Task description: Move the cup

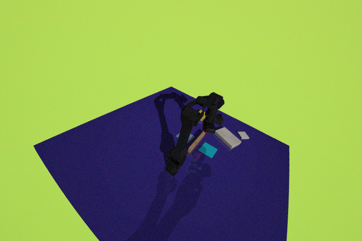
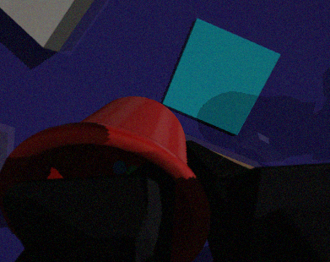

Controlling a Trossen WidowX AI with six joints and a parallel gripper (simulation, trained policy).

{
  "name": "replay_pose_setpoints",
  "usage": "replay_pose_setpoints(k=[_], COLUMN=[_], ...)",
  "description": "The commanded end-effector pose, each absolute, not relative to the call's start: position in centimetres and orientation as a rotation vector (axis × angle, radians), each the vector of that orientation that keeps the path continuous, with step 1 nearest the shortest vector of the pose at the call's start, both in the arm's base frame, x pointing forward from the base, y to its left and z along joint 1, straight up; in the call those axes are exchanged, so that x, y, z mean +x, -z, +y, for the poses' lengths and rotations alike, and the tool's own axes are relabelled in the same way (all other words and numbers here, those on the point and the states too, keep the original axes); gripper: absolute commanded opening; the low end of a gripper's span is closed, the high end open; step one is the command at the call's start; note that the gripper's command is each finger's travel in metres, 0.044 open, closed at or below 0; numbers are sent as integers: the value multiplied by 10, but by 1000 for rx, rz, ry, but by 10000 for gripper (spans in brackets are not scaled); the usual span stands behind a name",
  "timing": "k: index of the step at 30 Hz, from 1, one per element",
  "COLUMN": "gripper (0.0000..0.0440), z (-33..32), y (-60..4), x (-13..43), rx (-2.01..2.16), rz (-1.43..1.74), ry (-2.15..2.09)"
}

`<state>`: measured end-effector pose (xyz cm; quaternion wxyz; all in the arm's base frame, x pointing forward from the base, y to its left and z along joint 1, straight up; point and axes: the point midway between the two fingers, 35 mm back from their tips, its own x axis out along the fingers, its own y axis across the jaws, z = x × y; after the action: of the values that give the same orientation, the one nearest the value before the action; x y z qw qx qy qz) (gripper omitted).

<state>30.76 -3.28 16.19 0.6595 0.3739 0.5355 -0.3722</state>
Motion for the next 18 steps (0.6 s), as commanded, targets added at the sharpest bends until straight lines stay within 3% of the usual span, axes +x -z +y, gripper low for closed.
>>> replay_pose_setpoints(k=[1,18], gripper=[0,0], z=[-44,-83], y=[-159,-127], x=[308,303], rx=[854,915], rz=[1194,1145], ry=[858,937])
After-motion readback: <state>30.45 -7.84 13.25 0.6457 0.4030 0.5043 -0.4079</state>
